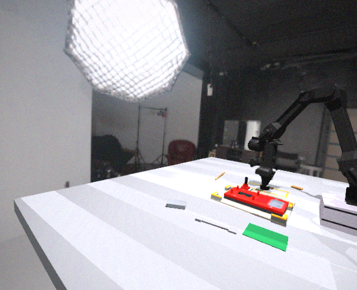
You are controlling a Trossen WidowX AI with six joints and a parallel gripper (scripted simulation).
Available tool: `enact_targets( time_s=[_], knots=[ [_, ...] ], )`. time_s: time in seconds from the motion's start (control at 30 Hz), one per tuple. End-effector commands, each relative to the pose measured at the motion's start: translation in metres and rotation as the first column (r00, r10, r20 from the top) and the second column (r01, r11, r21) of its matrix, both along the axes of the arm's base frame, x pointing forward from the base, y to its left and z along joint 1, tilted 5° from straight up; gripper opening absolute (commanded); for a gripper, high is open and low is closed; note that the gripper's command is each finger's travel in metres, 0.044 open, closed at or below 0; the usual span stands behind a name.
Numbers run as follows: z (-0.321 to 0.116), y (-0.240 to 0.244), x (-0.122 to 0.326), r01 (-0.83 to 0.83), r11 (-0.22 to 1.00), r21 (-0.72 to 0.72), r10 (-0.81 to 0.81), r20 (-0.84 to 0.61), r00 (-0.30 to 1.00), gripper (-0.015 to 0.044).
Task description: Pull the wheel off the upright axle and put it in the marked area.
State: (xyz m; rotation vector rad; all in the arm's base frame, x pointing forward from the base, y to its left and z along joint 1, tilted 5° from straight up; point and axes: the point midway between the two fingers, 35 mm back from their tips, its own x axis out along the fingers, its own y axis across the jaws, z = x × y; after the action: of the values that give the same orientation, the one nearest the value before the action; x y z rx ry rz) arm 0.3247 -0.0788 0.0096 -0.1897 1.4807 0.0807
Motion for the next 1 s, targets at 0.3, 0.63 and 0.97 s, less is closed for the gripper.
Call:
enact_targets(
  time_s=[0.3, 0.63, 0.97],
  knots=[
    [0.000, 0.000, 0.001, 0.000, 1.000, -0.001, 0.000, 0.003, 1.000, 0.0236],
    [0.059, 0.003, -0.005, -0.006, 1.000, 0.004, 0.006, 0.001, 1.000, 0.0300],
    [0.084, 0.017, -0.057, -0.005, 1.000, 0.003, 0.005, 0.001, 1.000, 0.0440]
  ],
)
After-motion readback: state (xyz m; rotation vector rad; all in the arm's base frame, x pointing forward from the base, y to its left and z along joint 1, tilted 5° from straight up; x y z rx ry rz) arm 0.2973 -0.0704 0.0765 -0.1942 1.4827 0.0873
